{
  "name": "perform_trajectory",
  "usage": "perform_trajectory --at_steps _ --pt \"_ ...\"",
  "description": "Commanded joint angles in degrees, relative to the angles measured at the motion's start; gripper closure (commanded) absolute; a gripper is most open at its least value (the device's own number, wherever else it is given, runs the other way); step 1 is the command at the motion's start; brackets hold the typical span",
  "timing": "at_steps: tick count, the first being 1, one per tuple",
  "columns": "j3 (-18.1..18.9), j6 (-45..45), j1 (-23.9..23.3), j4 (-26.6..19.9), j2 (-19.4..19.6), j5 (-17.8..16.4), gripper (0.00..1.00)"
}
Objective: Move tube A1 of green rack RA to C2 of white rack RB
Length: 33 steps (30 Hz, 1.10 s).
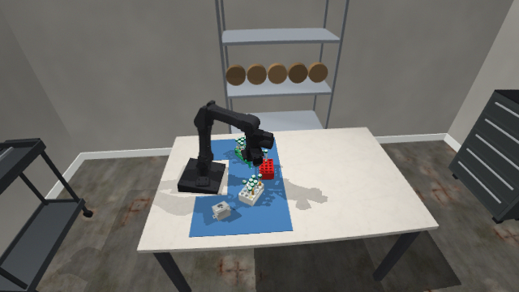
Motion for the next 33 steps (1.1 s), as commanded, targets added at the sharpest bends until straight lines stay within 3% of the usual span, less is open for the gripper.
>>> perform_trajectory --at_steps 1,33 --pt "0.20 0.16 0.13 0.14 -0.70 0.15 0.70" --pt "-10.51 1.34 1.31 11.37 -0.25 0.34 0.70"
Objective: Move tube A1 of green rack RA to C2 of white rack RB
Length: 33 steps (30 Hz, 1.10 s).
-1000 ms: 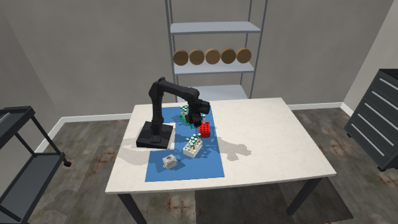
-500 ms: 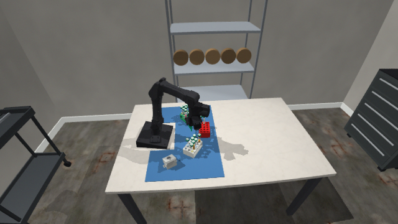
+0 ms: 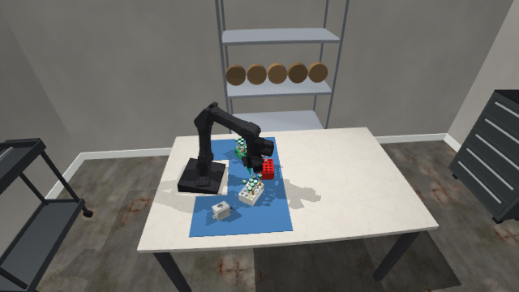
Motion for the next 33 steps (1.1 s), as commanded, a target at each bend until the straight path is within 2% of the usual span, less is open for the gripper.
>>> perform_trajectory --at_steps 1,33 --pt "-0.27 0.07 0.05 2.16 -0.25 0.23 0.70" --pt "-3.02 0.24 0.22 4.47 -0.70 0.26 0.70"
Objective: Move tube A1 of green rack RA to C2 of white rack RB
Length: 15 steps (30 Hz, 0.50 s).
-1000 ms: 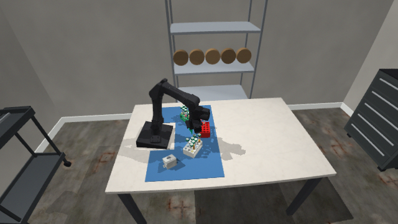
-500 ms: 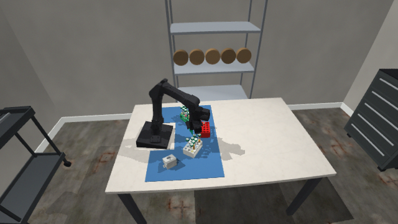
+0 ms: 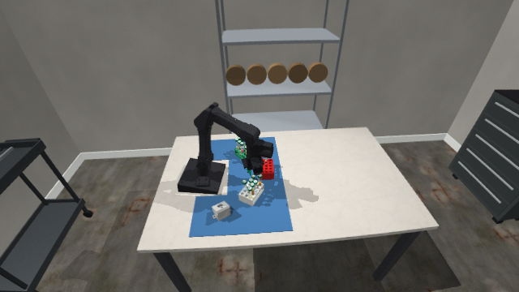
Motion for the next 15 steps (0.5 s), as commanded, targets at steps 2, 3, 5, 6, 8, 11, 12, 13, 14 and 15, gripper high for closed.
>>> perform_trajectory --at_steps 2,3,5,6,8,11,12,13,14,15 --pt "0.06 0.03 0.01 0.73 -0.42 0.24 0.70" --pt "-0.03 0.04 0.01 0.83 -0.41 0.24 0.70" --pt "-0.03 0.04 0.01 0.83 -0.41 0.24 0.70" --pt "-0.12 0.04 0.02 0.92 -0.40 0.24 0.70" --pt "-0.32 0.05 0.03 1.13 -0.40 0.24 0.70" --pt "-0.58 0.06 0.04 1.42 -0.37 0.24 0.70" --pt "-0.67 0.06 0.04 1.52 -0.35 0.24 0.70" --pt "-0.75 0.07 0.05 1.61 -0.34 0.24 0.70" --pt "-0.83 0.07 0.05 1.71 -0.33 0.24 0.70" --pt "-0.92 0.08 0.05 1.81 -0.31 0.24 0.70"
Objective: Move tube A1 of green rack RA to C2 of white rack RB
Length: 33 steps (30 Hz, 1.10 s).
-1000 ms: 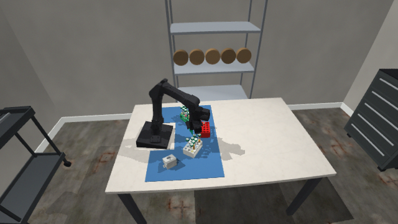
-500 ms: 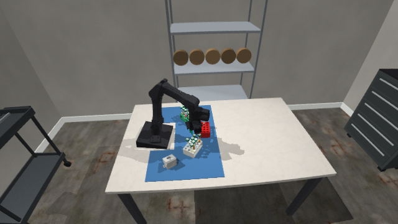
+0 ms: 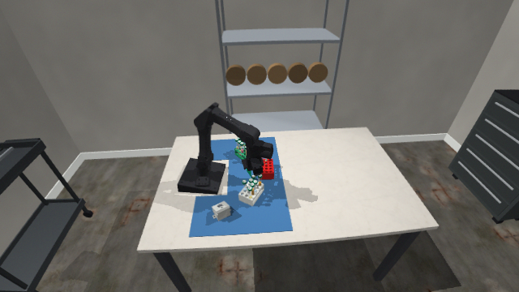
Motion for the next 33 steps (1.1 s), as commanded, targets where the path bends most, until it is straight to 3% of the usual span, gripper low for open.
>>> perform_trajectory --at_steps 1,20,21,33 --pt "0.16 0.04 0.04 0.67 -0.27 0.22 0.70" --pt "-0.92 0.08 0.08 1.91 -0.10 0.23 0.70" --pt "-0.92 0.08 0.08 1.92 -0.10 0.23 1.00" --pt "-0.92 0.08 0.08 1.92 -0.10 0.23 1.00"
